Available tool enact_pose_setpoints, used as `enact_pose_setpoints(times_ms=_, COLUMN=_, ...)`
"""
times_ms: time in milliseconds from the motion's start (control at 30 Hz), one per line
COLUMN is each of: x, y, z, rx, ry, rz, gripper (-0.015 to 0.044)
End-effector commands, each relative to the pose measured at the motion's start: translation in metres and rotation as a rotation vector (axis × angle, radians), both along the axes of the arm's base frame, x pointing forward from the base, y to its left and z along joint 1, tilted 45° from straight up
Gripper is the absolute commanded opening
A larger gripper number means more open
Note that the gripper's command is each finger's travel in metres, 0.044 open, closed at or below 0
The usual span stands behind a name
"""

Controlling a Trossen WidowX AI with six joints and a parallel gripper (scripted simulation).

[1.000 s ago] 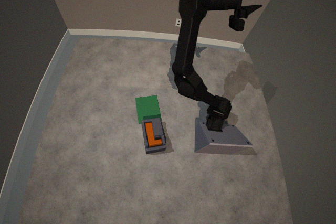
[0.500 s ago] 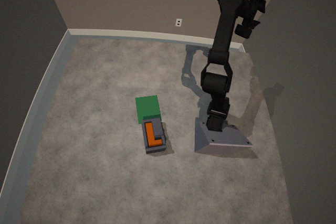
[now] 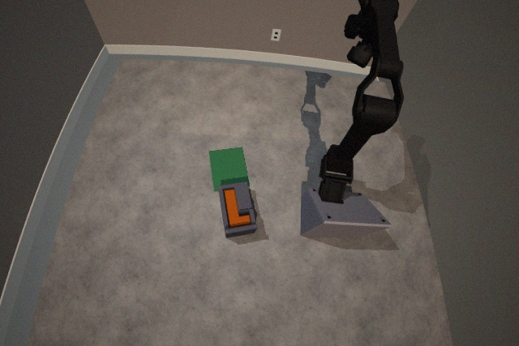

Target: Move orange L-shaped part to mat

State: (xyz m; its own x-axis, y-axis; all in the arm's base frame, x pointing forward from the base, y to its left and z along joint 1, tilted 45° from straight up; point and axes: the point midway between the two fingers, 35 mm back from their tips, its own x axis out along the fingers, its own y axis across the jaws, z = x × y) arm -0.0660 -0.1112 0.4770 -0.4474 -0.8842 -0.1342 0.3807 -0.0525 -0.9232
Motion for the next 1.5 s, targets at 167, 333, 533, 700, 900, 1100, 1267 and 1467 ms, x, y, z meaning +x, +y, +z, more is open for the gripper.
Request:
enact_pose_setpoints(times_ms=167, x=0.044, y=-0.072, z=-0.033, rx=0.146, ry=-0.088, rz=0.248, gripper=0.018)
enact_pose_setpoints(times_ms=333, x=0.099, y=-0.115, z=-0.065, rx=0.269, ry=-0.18, rz=0.404, gripper=0.018)
enact_pose_setpoints(times_ms=533, x=0.186, y=-0.137, z=-0.117, rx=0.465, ry=-0.245, rz=0.545, gripper=0.018)
enact_pose_setpoints(times_ms=700, x=0.26, y=-0.124, z=-0.163, rx=0.611, ry=-0.243, rz=0.661, gripper=0.018)
enact_pose_setpoints(times_ms=900, x=0.315, y=-0.091, z=-0.208, rx=0.757, ry=-0.205, rz=0.733, gripper=0.018)
enact_pose_setpoints(times_ms=1100, x=0.366, y=-0.04, z=-0.261, rx=0.884, ry=-0.114, rz=0.789, gripper=0.018)
enact_pose_setpoints(times_ms=1267, x=0.395, y=0.023, z=-0.31, rx=0.968, ry=-0.028, rz=0.798, gripper=0.018)
enact_pose_setpoints(times_ms=1467, x=0.404, y=0.103, z=-0.371, rx=1.006, ry=0.118, rz=0.783, gripper=0.018)
